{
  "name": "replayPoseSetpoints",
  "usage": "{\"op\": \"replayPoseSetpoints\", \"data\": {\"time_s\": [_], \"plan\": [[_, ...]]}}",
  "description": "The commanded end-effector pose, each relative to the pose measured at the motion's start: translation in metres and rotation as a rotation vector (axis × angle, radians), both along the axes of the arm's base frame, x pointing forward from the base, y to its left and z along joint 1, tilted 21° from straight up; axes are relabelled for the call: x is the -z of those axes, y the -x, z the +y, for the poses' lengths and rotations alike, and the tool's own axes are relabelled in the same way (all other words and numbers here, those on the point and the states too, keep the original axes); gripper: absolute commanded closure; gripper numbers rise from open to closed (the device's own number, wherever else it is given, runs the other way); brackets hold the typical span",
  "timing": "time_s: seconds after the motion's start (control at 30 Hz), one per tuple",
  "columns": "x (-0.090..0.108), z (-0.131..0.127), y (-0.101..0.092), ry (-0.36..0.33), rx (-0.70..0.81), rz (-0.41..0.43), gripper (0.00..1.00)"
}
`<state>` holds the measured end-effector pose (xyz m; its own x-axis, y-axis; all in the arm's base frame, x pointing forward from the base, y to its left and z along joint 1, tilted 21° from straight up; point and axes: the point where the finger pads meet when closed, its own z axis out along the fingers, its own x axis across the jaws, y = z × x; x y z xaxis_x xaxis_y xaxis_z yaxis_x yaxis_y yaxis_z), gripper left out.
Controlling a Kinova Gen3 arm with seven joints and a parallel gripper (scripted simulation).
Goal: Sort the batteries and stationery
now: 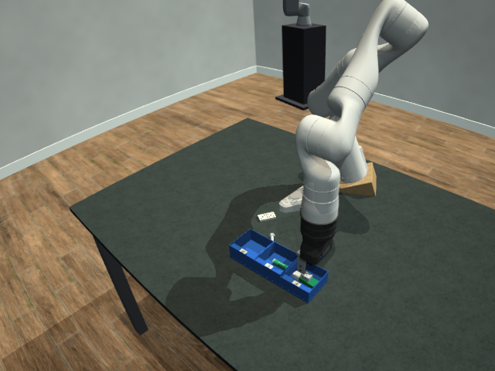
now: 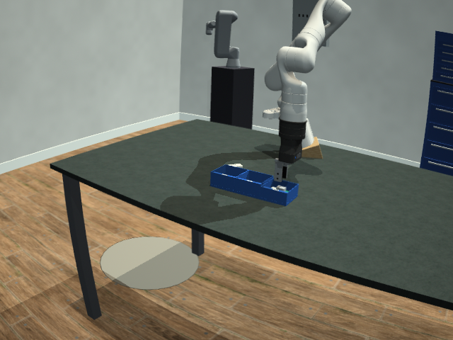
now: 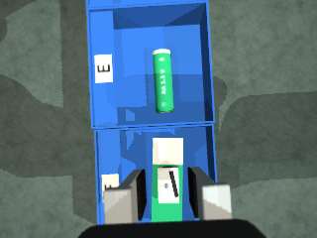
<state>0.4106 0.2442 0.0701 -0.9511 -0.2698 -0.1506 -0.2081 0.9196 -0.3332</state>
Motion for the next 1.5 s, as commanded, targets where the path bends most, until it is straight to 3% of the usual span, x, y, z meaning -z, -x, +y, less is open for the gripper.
{"op": "replayPoseSetpoints", "data": {"time_s": [0.0,0.13,1.47], "plan": [[-0.005,0.004,0.002,0.000,-0.002,-0.001,0.38],[-0.016,0.007,0.005,0.000,-0.002,-0.001,0.38],[-0.013,0.006,0.004,-0.001,-0.005,0.001,0.38]]}}
